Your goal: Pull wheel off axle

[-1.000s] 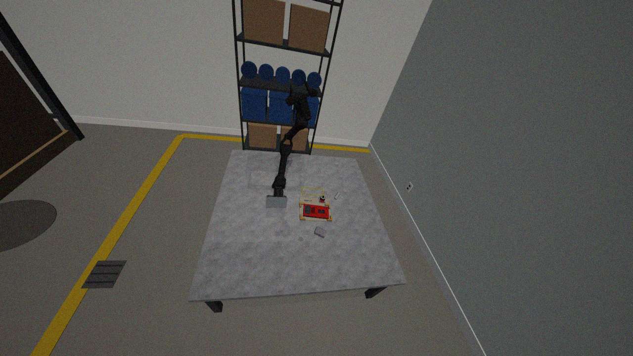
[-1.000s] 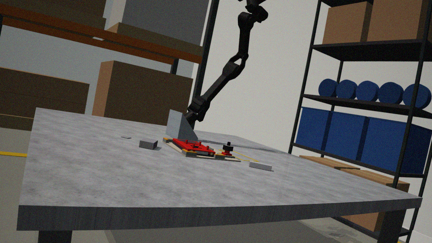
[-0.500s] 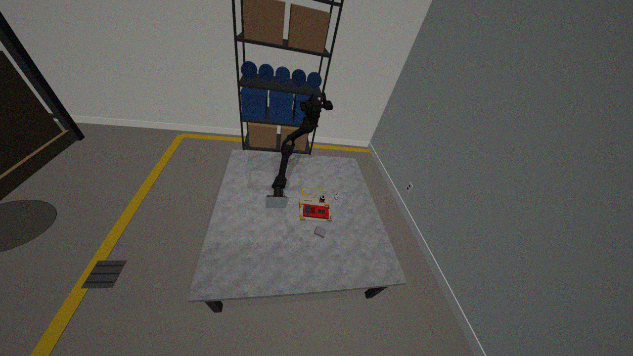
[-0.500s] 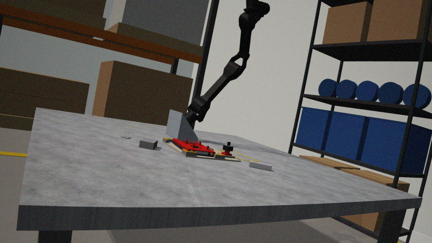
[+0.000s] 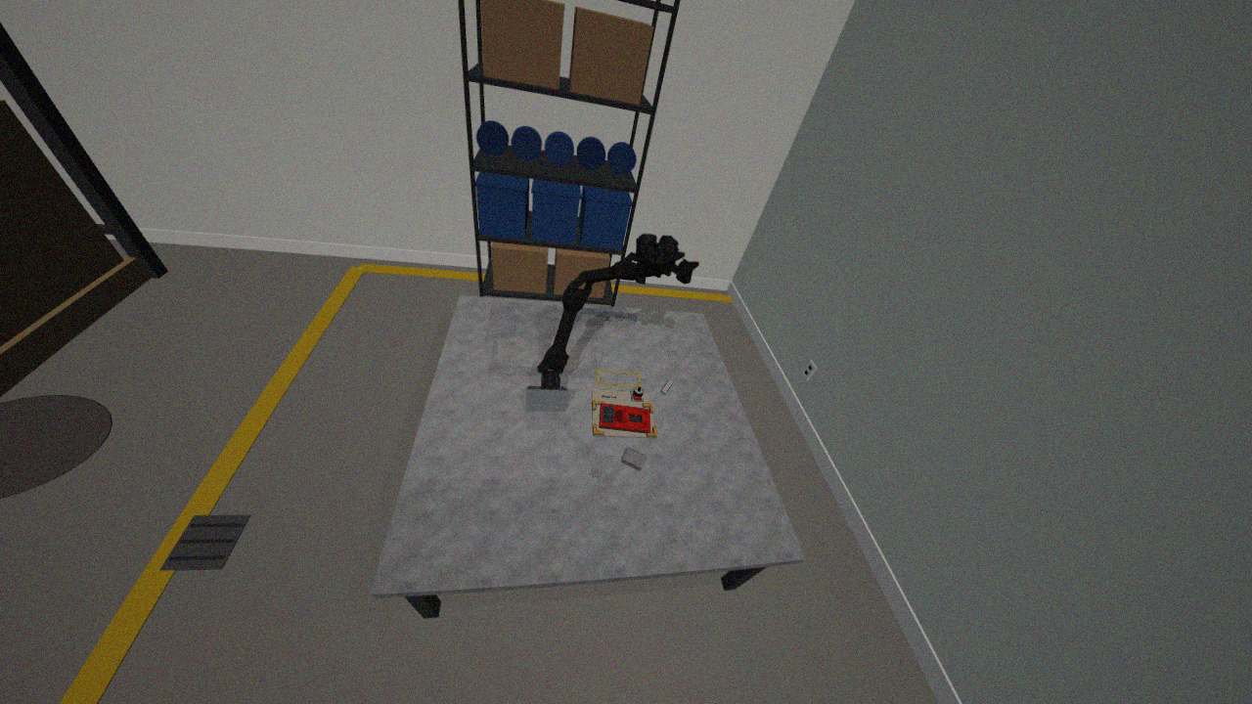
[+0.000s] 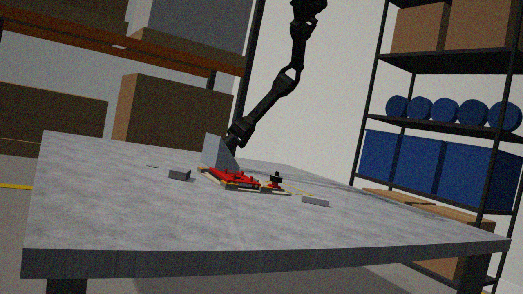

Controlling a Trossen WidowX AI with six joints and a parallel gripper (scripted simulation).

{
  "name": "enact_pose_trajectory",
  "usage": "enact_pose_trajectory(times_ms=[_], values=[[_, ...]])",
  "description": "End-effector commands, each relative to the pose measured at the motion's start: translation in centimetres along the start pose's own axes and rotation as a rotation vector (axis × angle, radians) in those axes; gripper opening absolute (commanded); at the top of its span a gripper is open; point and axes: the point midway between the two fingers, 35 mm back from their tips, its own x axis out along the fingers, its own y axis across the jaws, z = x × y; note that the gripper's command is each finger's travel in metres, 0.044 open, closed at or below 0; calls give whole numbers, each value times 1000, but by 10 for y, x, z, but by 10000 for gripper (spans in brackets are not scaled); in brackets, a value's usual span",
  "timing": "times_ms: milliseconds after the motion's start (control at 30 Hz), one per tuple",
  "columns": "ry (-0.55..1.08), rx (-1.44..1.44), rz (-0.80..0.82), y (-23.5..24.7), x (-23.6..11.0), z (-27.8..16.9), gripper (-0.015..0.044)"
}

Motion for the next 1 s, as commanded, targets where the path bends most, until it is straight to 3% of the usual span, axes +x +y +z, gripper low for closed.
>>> enact_pose_trajectory(times_ms=[0, 200, 433, 633, 967], values=[[141, -59, 162, 51, 2, -47, 300], [332, -128, 404, 120, -17, -106, 300], [558, -191, 689, 191, -64, -171, 300], [760, -225, 928, 238, -121, -219, 300], [1154, -233, 1319, 287, -246, -278, 300]])
